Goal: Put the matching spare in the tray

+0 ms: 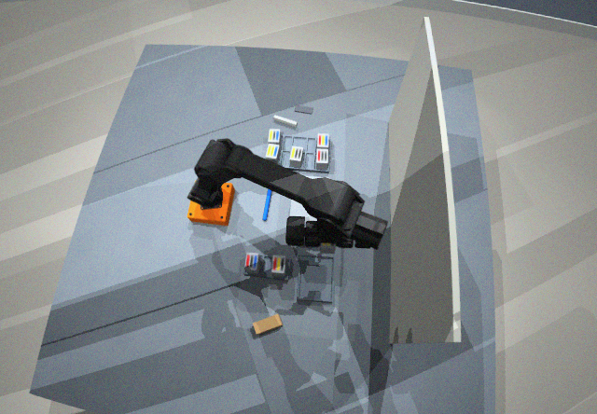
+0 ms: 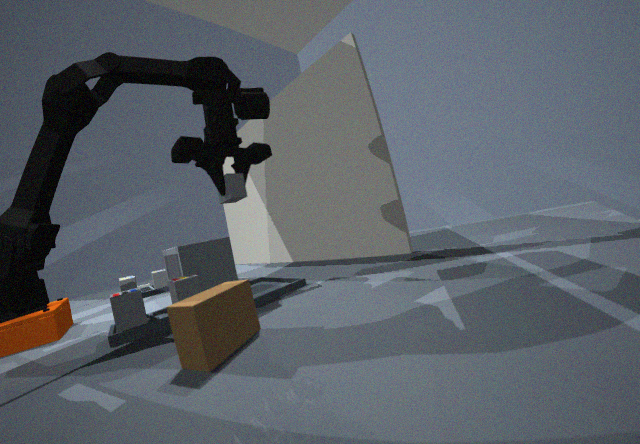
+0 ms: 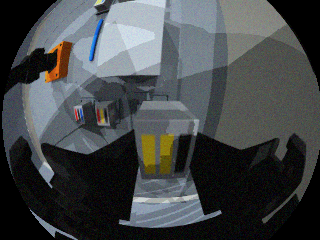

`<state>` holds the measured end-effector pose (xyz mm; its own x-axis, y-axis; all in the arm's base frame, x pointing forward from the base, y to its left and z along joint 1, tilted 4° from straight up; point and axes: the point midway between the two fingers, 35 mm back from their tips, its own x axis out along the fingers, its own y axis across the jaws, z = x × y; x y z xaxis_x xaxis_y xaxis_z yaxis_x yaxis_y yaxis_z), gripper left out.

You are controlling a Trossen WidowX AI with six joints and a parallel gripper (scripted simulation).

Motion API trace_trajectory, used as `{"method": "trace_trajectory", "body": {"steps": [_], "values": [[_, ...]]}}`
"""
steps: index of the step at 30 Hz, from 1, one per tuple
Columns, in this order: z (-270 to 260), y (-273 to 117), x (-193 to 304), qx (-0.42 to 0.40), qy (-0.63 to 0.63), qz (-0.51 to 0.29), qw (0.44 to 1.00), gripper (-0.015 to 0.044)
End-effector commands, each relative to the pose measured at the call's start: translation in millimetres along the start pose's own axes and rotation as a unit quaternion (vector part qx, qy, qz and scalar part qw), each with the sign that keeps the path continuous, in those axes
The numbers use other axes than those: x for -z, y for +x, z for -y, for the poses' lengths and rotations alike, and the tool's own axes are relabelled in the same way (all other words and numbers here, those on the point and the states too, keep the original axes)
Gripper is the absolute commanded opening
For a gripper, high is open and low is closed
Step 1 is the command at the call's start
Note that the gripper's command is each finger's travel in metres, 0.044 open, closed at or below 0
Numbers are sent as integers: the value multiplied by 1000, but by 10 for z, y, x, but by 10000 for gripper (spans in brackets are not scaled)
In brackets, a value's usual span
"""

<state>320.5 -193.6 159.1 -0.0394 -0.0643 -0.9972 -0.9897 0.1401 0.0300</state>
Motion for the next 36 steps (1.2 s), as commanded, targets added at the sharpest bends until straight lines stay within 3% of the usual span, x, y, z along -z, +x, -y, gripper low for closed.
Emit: {"method": "trace_trajectory", "body": {"steps": [1,7,36], "values": [[-70,22,227,-2,-6,5,1000,0],[-198,45,544,-3,-16,8,1000,0],[-167,235,570,-3,-16,8,1000,0]]}}
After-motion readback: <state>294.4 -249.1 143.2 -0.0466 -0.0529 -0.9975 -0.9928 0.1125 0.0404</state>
